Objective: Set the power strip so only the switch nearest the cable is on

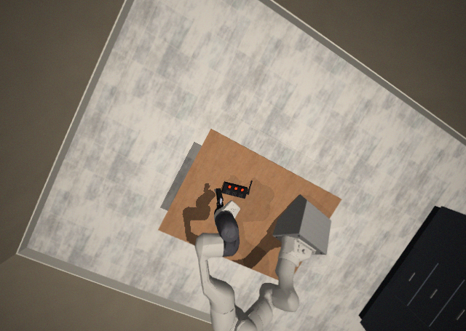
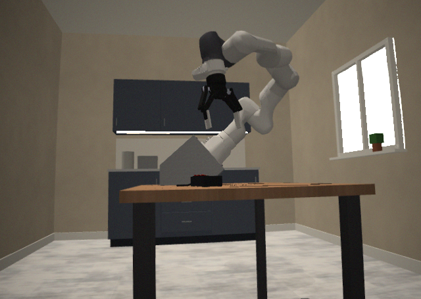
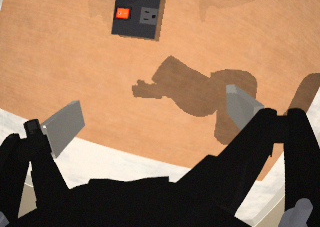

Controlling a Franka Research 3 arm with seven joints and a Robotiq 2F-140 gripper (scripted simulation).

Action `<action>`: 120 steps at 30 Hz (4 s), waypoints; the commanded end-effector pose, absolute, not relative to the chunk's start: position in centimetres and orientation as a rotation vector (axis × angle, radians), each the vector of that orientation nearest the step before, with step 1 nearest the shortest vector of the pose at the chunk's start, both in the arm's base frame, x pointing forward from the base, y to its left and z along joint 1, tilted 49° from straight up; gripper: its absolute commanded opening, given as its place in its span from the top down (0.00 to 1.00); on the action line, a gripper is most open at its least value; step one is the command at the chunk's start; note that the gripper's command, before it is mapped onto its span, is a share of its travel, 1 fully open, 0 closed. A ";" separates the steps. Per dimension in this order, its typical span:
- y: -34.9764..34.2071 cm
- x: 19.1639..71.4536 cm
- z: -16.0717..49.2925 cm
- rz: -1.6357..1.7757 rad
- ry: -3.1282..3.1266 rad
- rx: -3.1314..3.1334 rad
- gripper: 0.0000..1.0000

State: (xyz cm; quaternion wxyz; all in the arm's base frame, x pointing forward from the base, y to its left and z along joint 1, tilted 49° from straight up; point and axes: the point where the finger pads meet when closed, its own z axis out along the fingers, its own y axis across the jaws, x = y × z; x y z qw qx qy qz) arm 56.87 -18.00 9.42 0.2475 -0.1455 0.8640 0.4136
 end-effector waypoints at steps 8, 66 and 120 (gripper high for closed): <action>-15.9 49.8 -2.0 1.397 2.539 0.309 0.00; -14.6 46.4 -5.5 1.538 2.058 2.586 0.00; -14.6 46.4 -5.5 1.538 2.058 2.586 0.00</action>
